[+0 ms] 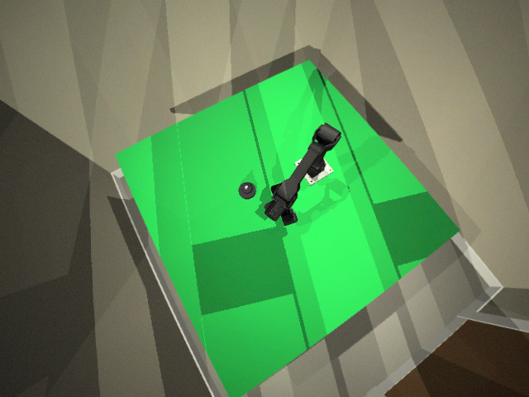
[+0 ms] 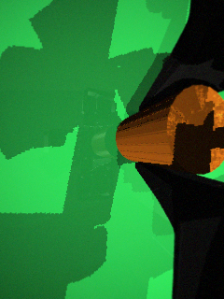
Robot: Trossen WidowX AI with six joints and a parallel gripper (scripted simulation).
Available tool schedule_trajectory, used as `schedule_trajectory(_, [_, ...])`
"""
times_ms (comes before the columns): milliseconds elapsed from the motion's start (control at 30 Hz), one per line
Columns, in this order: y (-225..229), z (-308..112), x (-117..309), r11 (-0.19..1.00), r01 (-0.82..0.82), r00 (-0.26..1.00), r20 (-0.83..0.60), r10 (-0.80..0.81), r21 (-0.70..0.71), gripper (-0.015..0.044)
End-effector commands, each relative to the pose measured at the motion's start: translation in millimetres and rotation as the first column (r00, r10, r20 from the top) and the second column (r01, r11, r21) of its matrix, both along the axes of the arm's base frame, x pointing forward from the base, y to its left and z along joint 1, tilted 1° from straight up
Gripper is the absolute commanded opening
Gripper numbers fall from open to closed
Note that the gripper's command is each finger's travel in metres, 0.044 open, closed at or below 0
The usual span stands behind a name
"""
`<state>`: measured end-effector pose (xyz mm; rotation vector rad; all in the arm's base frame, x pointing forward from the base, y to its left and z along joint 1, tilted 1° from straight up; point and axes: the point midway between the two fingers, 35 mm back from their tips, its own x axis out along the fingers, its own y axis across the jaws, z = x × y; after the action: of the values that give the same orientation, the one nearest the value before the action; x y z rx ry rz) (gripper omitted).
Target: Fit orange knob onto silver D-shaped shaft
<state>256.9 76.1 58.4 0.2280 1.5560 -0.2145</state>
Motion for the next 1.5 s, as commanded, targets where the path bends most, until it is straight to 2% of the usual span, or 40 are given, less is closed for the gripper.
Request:
schedule_trajectory(0, [2, 30, 8, 1.0, 0.004, 0.999, 0.031, -0.004, 0.008, 0.0])
schedule_trajectory(567, [-2, 118, -4, 1.0, 0.004, 1.0, 0.031, -0.004, 0.008, 0.0])
schedule_trajectory(967, [-2, 121, -5, 1.0, 0.003, 1.0, 0.027, -0.004, 0.016, 0.0])
schedule_trajectory(1467, [-9, 146, -1, 0.955, -0.015, 0.995, 0.094, -0.014, 0.298, 0.0])
